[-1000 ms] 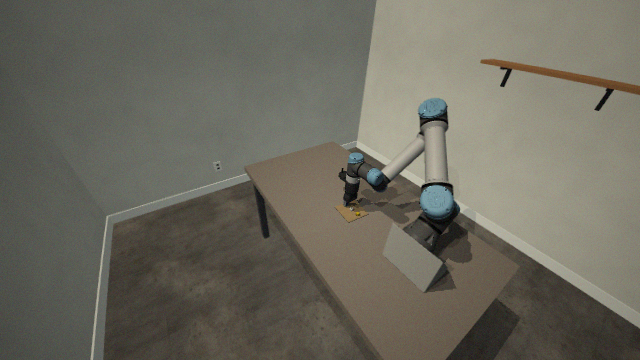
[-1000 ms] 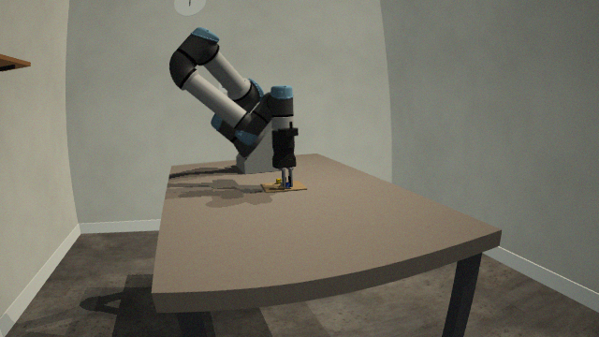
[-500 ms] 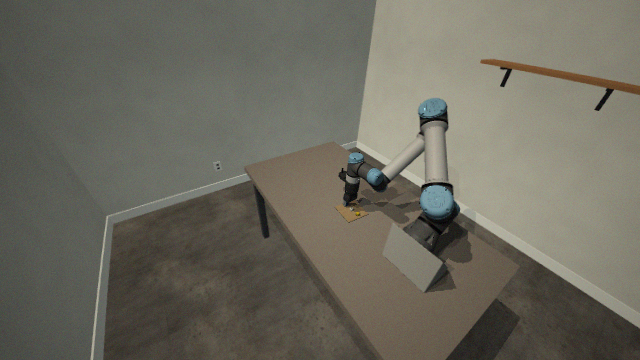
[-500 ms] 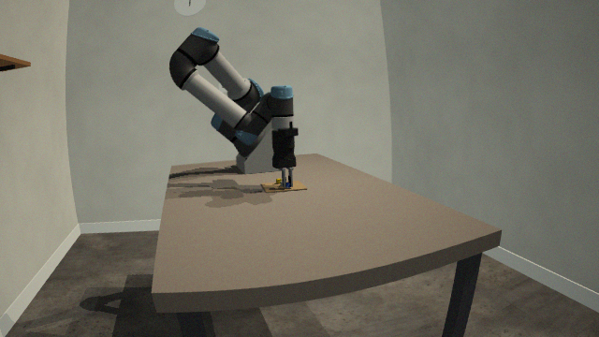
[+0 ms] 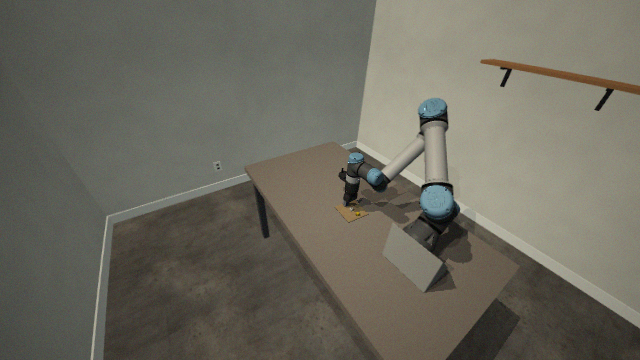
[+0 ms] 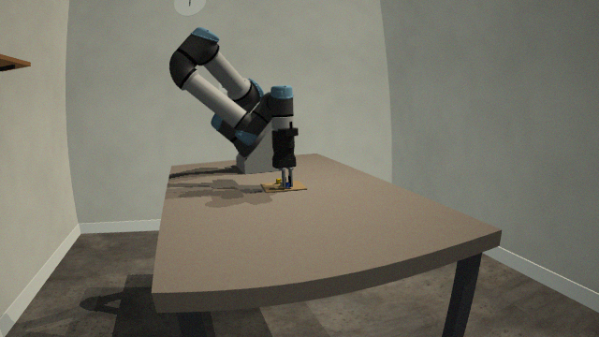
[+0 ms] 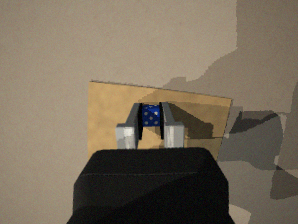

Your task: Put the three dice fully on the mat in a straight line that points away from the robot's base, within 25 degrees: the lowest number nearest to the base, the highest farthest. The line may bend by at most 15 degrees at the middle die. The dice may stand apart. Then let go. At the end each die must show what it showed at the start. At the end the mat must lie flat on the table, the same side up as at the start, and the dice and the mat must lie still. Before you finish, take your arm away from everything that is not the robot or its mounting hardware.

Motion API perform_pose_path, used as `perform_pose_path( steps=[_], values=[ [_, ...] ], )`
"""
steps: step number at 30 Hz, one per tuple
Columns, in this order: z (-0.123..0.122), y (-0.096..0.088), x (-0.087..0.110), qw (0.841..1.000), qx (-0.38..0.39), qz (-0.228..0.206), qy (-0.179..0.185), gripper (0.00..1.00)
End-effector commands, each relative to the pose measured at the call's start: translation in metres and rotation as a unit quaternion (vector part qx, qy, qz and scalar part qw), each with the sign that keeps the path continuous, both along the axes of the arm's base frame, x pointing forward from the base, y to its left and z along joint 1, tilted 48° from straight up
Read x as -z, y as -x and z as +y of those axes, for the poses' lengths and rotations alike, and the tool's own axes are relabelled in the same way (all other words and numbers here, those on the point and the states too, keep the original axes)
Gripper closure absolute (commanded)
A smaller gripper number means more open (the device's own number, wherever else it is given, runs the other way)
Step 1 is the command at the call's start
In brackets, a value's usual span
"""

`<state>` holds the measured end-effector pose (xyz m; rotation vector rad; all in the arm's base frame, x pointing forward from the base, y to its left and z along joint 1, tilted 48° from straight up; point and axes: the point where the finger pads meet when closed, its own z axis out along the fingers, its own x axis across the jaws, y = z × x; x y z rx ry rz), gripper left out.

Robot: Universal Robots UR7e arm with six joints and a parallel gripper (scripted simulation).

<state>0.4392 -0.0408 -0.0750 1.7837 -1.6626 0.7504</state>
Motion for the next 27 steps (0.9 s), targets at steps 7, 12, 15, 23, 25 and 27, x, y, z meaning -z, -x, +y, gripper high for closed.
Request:
perform_pose_path(
  steps=[7, 12, 15, 23, 25, 27],
  values=[
    [-0.0005, -0.0003, 0.0004, 1.000, 0.000, 0.000, 0.000, 0.66],
    [-0.0016, -0.0003, 0.0014, 1.000, 0.000, 0.000, 0.000, 0.66],
    [-0.0018, -0.0003, 0.0016, 1.000, 0.000, 0.000, 0.000, 0.66],
    [-0.0026, -0.0003, 0.0023, 1.000, 0.000, 0.000, 0.000, 0.66],
    [-0.0026, -0.0003, 0.0023, 1.000, 0.000, 0.000, 0.000, 0.66],
    [-0.0026, -0.0003, 0.0023, 1.000, 0.000, 0.000, 0.000, 0.66]
  ],
)
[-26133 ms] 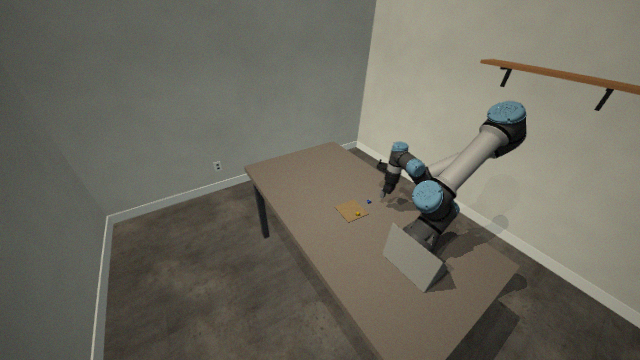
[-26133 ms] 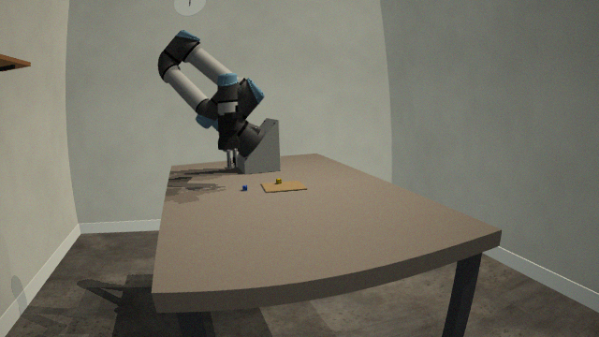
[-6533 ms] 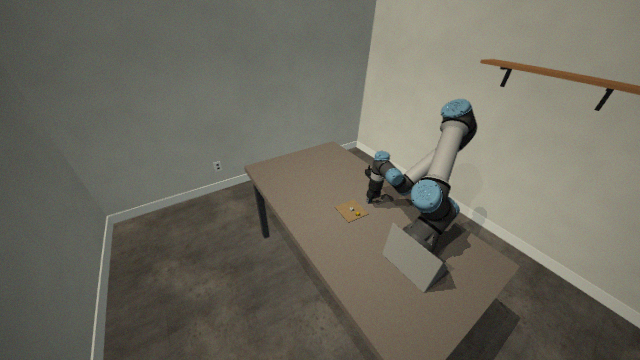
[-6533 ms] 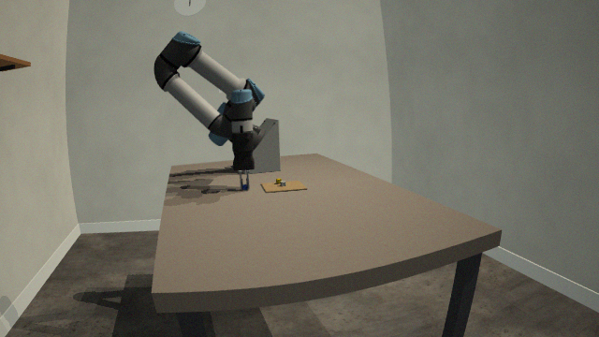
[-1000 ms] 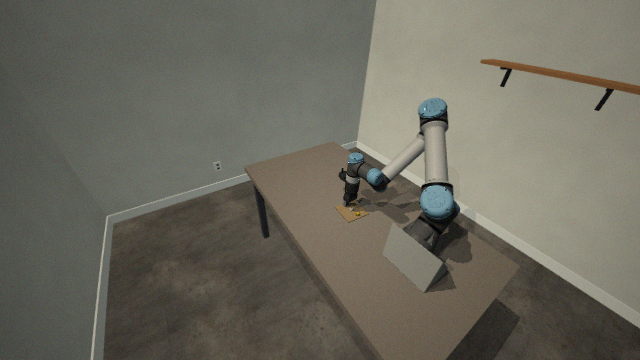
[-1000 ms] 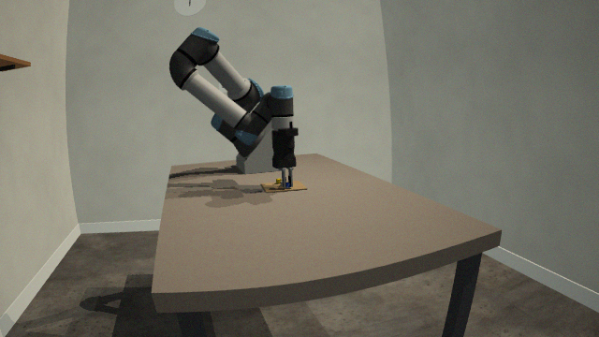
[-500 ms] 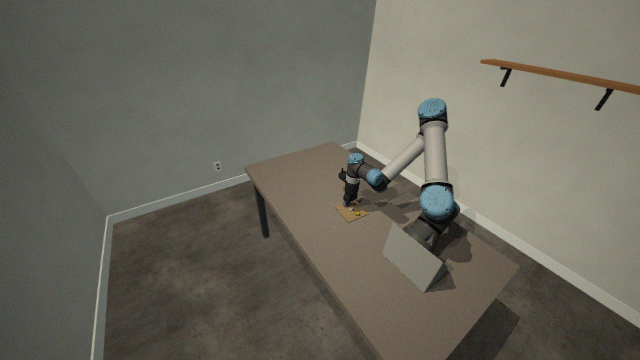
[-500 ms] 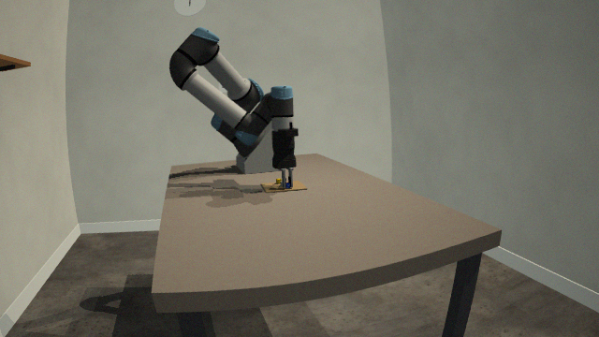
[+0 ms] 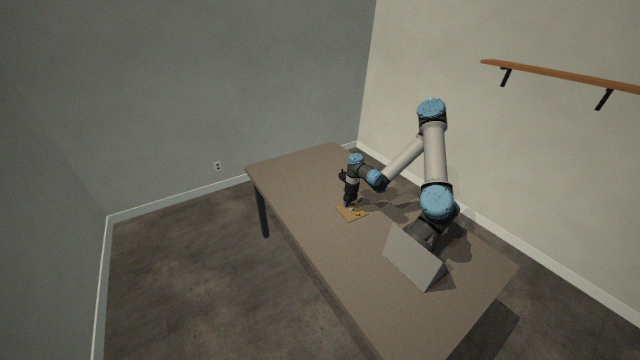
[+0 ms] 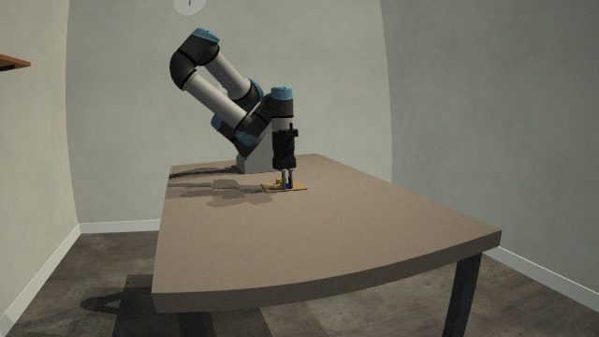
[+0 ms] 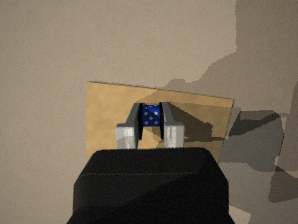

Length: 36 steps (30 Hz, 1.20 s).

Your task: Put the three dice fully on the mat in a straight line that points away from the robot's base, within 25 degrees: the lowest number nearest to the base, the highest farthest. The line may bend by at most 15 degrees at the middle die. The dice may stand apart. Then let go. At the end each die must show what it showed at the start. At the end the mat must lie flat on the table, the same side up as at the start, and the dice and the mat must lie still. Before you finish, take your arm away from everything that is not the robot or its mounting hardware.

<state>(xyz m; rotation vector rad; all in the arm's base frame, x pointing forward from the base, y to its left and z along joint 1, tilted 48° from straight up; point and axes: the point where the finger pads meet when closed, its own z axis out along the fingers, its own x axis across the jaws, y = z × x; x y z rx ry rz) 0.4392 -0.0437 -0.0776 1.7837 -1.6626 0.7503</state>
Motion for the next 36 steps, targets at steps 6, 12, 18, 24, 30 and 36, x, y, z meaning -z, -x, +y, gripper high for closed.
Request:
perform_pose_path(
  steps=[6, 12, 18, 24, 30, 36],
  values=[
    [0.0003, -0.0003, -0.0003, 1.000, 0.000, -0.001, 0.000, 0.66],
    [0.0003, -0.0003, -0.0003, 1.000, 0.000, -0.001, 0.000, 0.66],
    [0.0003, -0.0003, -0.0003, 1.000, 0.000, -0.001, 0.000, 0.66],
    [0.0003, -0.0003, -0.0003, 1.000, 0.000, -0.001, 0.000, 0.66],
    [0.0003, -0.0003, -0.0003, 1.000, 0.000, -0.001, 0.000, 0.66],
    [0.0003, -0.0003, -0.0003, 1.000, 0.000, -0.001, 0.000, 0.54]
  ],
)
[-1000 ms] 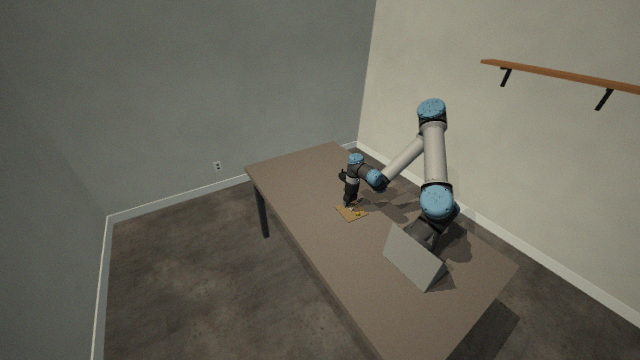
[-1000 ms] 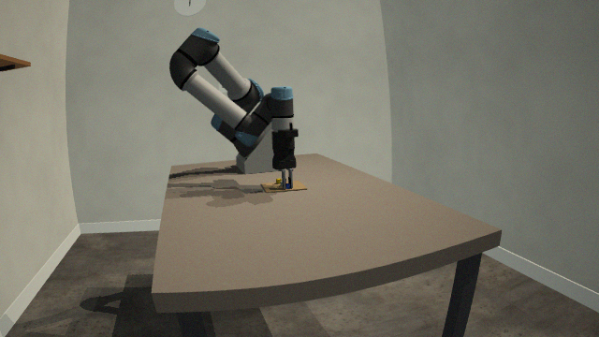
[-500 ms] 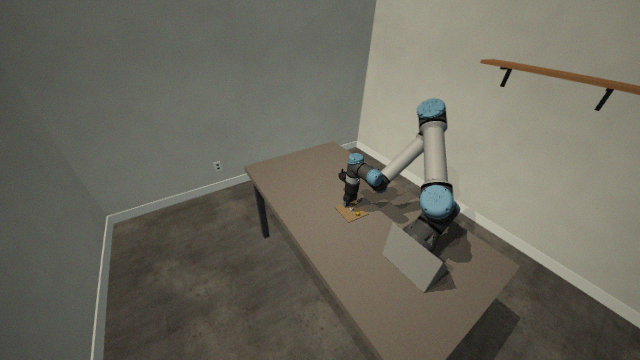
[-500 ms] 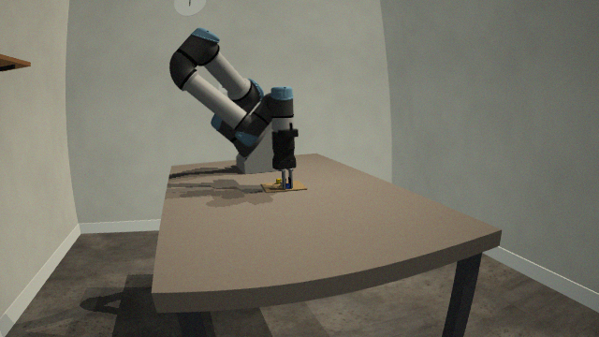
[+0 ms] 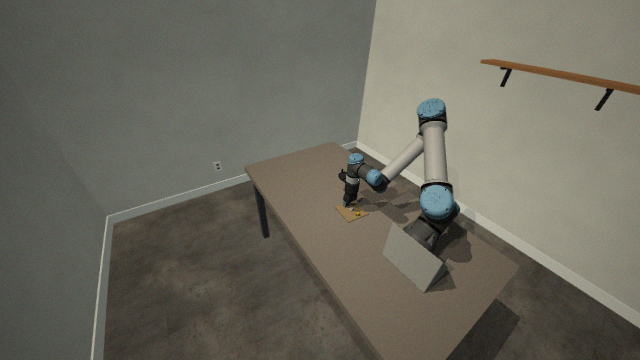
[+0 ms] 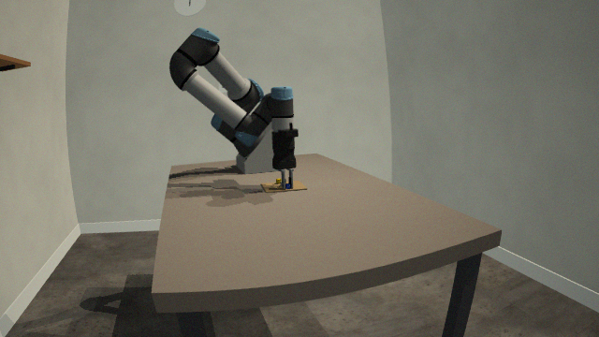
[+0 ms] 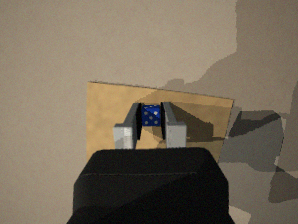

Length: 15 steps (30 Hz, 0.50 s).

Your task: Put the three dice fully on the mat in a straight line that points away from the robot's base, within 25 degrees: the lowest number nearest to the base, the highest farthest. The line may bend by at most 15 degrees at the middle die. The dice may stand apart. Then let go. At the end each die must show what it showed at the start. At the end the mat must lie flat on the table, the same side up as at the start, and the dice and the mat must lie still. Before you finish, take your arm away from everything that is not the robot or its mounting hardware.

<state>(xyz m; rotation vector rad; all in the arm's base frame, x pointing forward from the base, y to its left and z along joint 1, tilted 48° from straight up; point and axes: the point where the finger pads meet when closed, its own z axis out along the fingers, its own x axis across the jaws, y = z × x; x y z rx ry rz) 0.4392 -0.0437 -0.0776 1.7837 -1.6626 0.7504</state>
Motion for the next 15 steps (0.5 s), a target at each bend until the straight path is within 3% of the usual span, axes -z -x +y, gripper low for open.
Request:
perform_pose_path(
  steps=[1, 9, 10, 15],
  values=[
    [0.0003, -0.0003, -0.0003, 1.000, 0.000, 0.000, 0.000, 0.54],
    [0.0003, -0.0003, -0.0003, 1.000, 0.000, 0.000, 0.000, 0.42],
    [0.0003, -0.0003, -0.0003, 1.000, 0.000, 0.000, 0.000, 0.36],
    [0.0003, -0.0003, -0.0003, 1.000, 0.000, 0.000, 0.000, 0.36]
  ],
)
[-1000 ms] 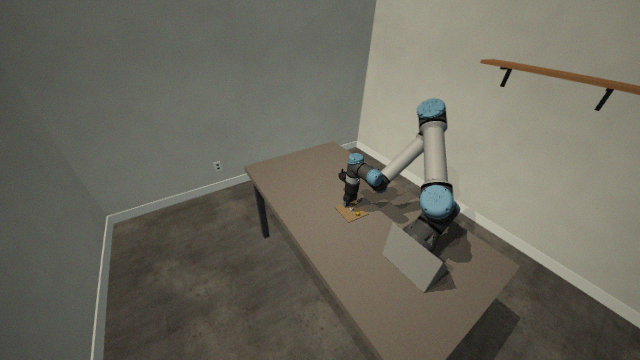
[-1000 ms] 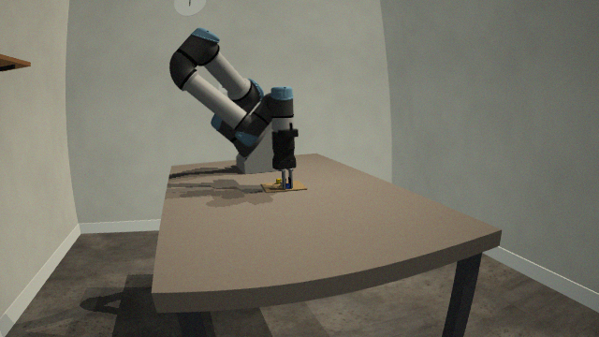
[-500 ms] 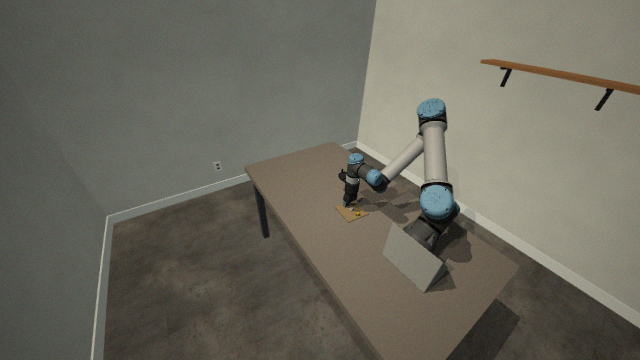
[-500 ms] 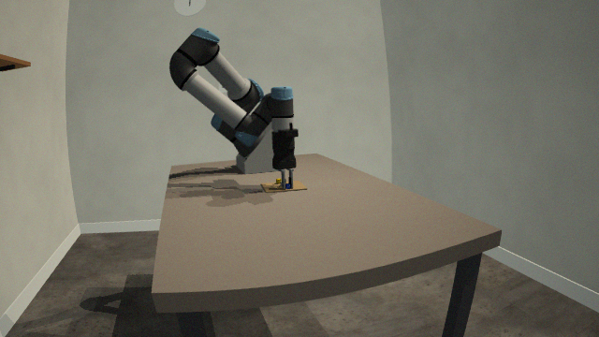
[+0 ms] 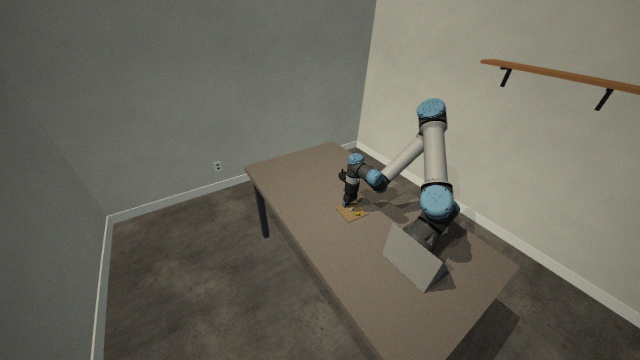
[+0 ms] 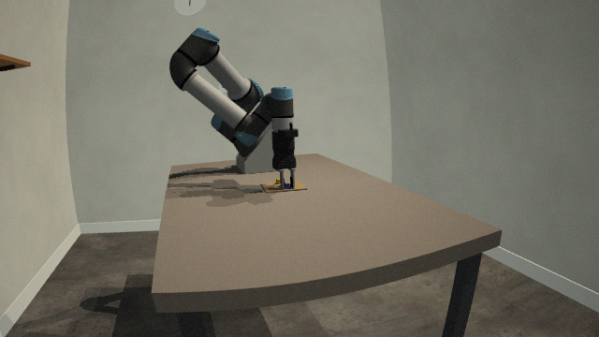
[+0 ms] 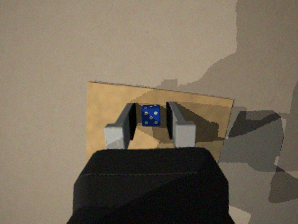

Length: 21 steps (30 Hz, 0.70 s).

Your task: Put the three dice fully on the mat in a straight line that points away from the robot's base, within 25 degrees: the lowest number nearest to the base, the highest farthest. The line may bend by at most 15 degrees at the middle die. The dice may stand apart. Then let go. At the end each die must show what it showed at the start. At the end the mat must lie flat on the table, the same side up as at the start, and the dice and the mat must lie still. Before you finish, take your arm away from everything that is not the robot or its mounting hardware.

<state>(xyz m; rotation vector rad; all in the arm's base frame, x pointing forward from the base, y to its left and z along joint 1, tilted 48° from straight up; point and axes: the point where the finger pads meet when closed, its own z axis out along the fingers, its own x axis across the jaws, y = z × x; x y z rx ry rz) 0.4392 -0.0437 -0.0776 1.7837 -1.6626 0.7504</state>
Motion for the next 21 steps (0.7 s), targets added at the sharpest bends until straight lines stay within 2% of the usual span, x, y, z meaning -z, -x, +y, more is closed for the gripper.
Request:
perform_pose_path(
  steps=[1, 11, 21],
  values=[
    [0.000, 0.000, 0.000, 1.000, 0.000, 0.000, 0.000, 0.36],
    [0.002, 0.000, -0.002, 1.000, 0.000, 0.000, 0.000, 0.36],
    [0.022, 0.000, -0.020, 1.000, 0.000, 0.000, 0.000, 0.36]
  ],
)
